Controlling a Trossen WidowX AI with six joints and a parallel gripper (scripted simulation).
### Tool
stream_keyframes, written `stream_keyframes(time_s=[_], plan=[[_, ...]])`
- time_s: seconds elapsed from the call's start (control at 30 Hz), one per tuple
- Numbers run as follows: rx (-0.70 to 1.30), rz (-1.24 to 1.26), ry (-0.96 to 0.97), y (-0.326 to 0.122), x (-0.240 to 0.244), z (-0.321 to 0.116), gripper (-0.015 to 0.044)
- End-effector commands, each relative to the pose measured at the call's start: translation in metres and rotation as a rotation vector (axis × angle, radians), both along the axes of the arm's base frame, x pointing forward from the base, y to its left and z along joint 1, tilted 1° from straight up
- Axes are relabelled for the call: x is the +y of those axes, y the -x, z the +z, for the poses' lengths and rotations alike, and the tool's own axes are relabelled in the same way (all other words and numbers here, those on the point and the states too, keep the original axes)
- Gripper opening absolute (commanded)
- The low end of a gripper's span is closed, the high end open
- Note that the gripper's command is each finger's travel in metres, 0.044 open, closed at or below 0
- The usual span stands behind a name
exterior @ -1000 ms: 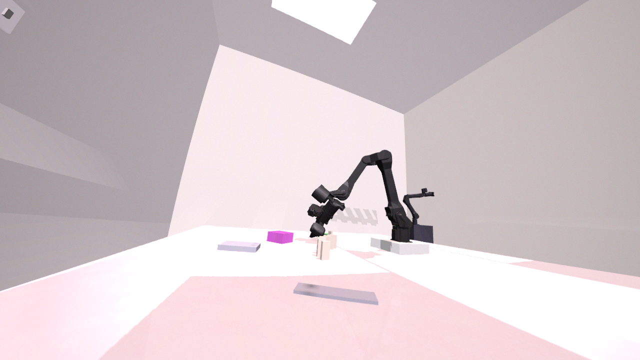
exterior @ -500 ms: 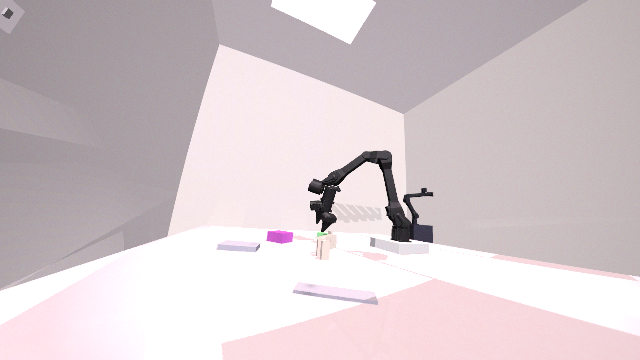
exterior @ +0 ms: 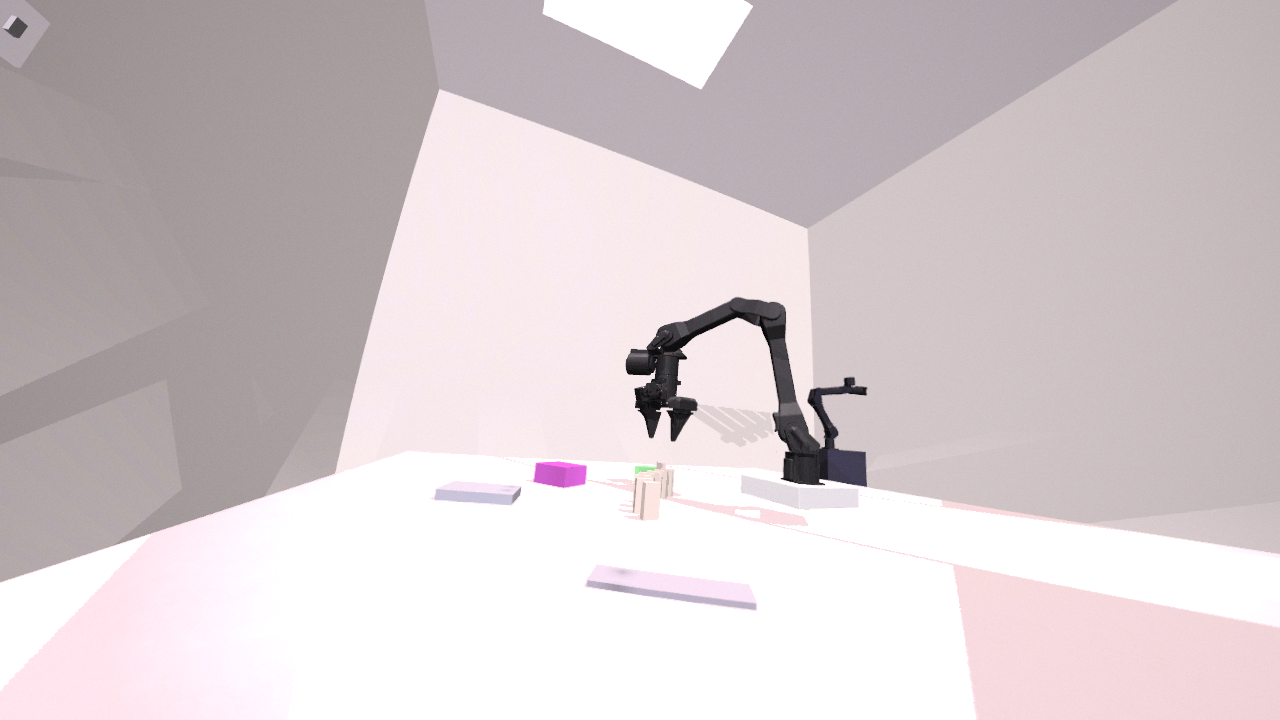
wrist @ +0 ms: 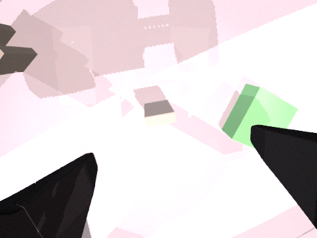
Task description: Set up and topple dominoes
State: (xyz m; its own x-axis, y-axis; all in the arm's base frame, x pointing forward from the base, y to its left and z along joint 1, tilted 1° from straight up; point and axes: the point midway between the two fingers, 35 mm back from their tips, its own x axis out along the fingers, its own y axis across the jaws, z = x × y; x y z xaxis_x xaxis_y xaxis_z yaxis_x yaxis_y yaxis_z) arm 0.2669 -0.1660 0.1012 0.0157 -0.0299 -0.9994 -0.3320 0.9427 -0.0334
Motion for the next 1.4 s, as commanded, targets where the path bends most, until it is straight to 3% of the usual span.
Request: stream_keyframes(time_s=[0.0, 0.3, 0.87, 1.27, 1.37], plan=[[0.004, 0.010, -0.019, 0.002, 0.002, 0.001, 0.0440], [0.004, 0.010, -0.019, 0.002, 0.002, -0.062, 0.0440], [0.004, 0.010, -0.019, 0.002, 0.002, -0.078, 0.0440], [0.004, 0.010, -0.019, 0.002, 0.002, -0.078, 0.0125], [0.004, 0.010, -0.019, 0.002, 0.002, -0.078, 0.0107]])
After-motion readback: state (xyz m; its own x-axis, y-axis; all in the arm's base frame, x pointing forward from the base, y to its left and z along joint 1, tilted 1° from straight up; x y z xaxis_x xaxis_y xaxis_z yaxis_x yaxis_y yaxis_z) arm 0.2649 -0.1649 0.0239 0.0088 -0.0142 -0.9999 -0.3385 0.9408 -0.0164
